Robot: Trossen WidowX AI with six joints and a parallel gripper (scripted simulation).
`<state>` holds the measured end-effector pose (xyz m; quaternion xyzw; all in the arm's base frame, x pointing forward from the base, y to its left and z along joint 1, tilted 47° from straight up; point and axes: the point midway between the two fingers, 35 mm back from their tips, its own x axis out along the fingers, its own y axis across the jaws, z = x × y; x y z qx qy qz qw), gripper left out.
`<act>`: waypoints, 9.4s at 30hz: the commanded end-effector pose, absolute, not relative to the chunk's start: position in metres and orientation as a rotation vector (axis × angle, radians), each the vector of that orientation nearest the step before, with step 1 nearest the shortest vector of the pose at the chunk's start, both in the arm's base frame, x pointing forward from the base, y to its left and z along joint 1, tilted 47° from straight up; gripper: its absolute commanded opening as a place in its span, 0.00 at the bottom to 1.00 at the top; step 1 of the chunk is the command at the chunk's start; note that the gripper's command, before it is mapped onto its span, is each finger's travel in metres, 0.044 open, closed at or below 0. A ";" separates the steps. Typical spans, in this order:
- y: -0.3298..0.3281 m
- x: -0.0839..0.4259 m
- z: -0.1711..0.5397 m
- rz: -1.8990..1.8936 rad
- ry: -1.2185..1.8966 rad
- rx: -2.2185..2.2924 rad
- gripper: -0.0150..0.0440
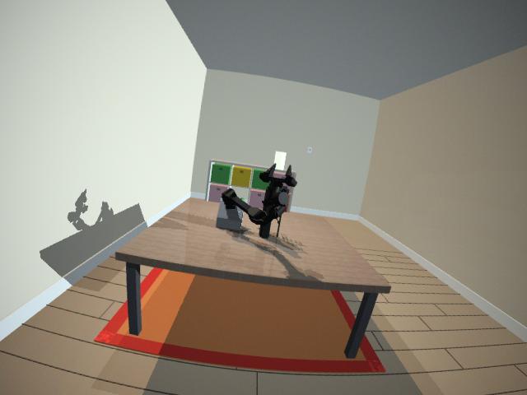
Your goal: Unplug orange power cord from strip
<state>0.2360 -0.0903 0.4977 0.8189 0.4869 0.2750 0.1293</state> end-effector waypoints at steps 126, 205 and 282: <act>-0.002 0.242 0.068 0.734 1.910 -1.636 0.53; 0.039 0.246 0.043 0.736 1.907 -1.634 0.53; 0.028 0.247 0.043 0.735 1.907 -1.635 0.48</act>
